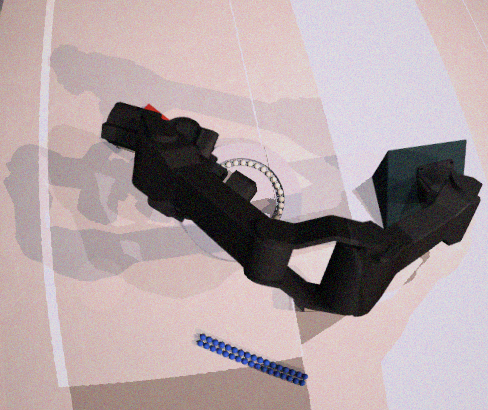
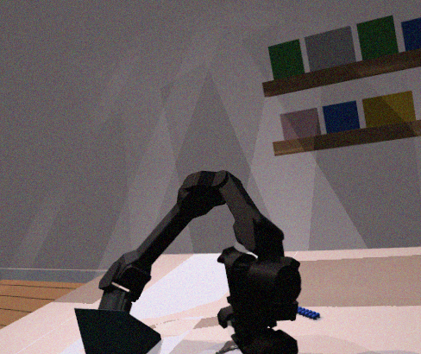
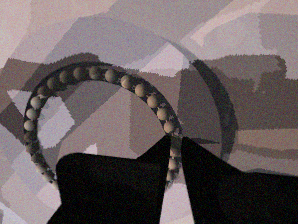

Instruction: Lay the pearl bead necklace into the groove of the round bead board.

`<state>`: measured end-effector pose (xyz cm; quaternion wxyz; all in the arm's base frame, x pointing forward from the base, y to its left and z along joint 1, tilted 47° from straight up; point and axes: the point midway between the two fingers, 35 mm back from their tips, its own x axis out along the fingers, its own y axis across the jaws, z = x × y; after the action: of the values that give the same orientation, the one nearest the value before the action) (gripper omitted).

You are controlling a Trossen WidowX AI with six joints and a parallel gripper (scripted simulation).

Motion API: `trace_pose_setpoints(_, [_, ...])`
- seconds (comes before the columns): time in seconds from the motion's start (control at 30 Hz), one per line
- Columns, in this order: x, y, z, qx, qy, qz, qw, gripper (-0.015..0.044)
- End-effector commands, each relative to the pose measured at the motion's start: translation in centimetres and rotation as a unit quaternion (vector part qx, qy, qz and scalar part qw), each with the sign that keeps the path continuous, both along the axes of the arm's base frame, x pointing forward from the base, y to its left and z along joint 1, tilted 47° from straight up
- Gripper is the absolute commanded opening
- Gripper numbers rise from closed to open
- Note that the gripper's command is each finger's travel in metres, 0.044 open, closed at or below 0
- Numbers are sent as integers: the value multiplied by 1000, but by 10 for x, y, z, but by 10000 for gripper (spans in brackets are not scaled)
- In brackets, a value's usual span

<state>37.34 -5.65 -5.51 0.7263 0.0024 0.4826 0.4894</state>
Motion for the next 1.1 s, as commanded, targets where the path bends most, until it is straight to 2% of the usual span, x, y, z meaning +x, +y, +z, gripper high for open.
trace_pose_setpoints(0.0, [0,-1,0,0,0,-1,1000,53])
trace_pose_setpoints(0.5, [-1,-1,1,1,3,-2,1000,440])
trace_pose_setpoints(1.07, [-1,-4,4,3,1,-4,1000,440])
